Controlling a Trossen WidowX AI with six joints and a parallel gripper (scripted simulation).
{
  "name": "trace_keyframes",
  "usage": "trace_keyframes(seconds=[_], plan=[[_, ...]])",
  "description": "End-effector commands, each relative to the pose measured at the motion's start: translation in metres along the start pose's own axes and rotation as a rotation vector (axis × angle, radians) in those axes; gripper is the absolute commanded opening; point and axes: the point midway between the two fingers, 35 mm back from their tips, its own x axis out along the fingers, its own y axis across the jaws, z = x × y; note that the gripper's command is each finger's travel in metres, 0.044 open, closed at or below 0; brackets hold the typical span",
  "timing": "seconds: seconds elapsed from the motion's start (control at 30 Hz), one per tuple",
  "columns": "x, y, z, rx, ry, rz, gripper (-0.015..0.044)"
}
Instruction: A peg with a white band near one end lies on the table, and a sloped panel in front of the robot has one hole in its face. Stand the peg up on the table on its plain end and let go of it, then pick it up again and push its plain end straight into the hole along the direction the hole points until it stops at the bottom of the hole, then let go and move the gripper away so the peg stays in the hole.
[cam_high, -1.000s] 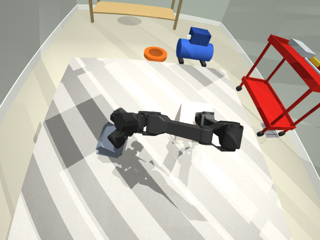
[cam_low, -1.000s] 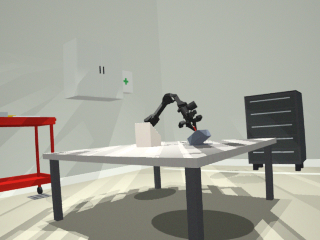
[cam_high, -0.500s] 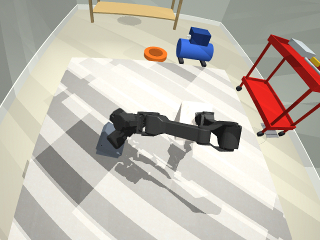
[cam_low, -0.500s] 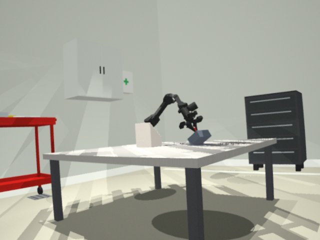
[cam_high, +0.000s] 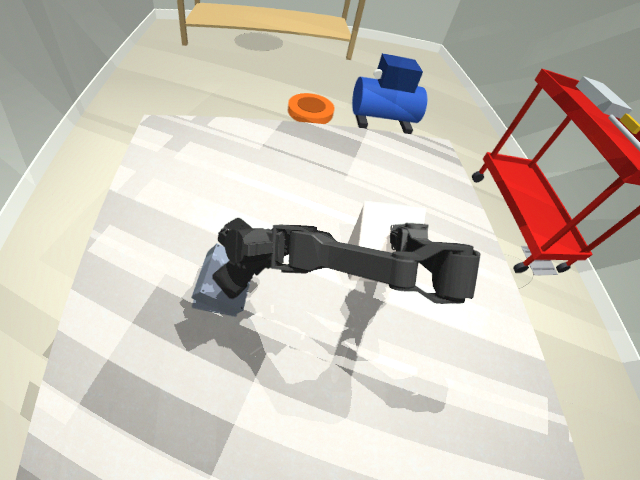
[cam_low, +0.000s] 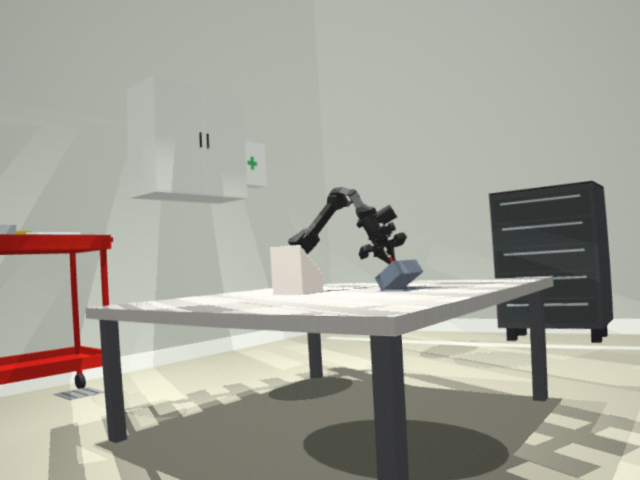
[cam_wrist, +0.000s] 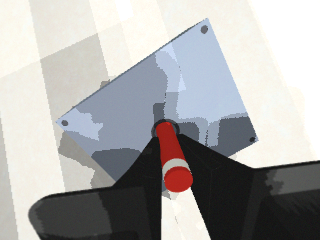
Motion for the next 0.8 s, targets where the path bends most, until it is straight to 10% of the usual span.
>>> trace_keyframes(seconds=[0.0, 0.47, 0.77], plan=[[0.0031, -0.0024, 0.0005, 0.006, -0.003, -0.006, 0.0000], [0.0022, -0.0007, -0.0004, 0.000, -0.001, 0.000, 0.0000], [0.0022, -0.0007, -0.0004, 0.000, -0.001, 0.000, 0.0236]])
